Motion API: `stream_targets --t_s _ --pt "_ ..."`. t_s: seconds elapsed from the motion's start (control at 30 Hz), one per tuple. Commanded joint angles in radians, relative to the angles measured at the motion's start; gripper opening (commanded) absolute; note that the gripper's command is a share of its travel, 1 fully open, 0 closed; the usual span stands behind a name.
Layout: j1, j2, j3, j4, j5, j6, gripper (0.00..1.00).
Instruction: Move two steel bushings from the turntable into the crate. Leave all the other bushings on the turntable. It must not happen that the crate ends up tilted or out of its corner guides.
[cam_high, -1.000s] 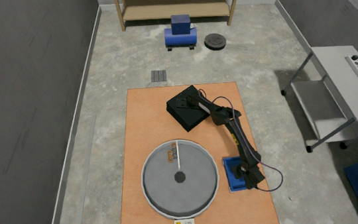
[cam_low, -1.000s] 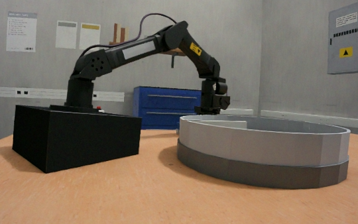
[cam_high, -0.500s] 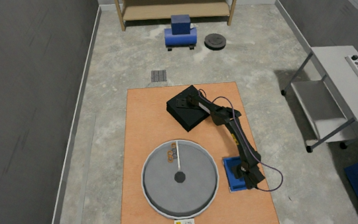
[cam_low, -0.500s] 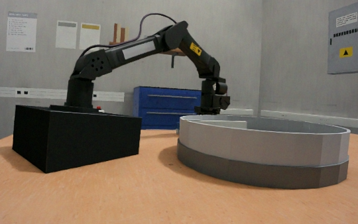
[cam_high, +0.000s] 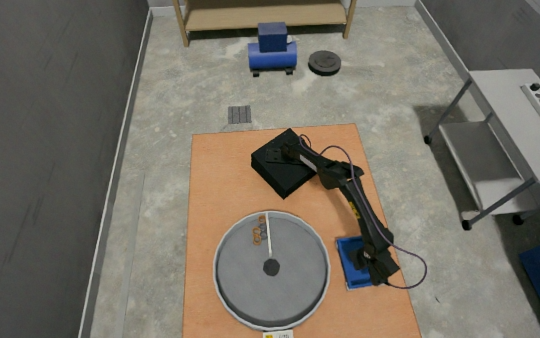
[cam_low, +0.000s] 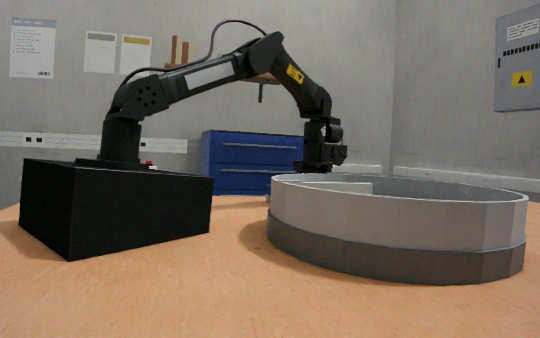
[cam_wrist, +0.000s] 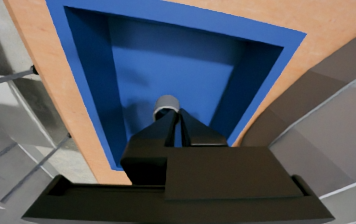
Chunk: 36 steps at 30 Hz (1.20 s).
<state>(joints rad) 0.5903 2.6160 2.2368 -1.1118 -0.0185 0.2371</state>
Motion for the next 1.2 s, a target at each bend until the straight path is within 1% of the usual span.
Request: stream_targets --t_s 0.0,0.4,1.17 --pt "-0.017 -0.031 -0.024 0.015 0.013 -0.008 0.00" --pt "-0.020 -0.045 -0.057 0.028 0.013 -0.010 0.00" --pt "-0.020 -0.046 -0.058 0.022 0.013 -0.010 0.00"
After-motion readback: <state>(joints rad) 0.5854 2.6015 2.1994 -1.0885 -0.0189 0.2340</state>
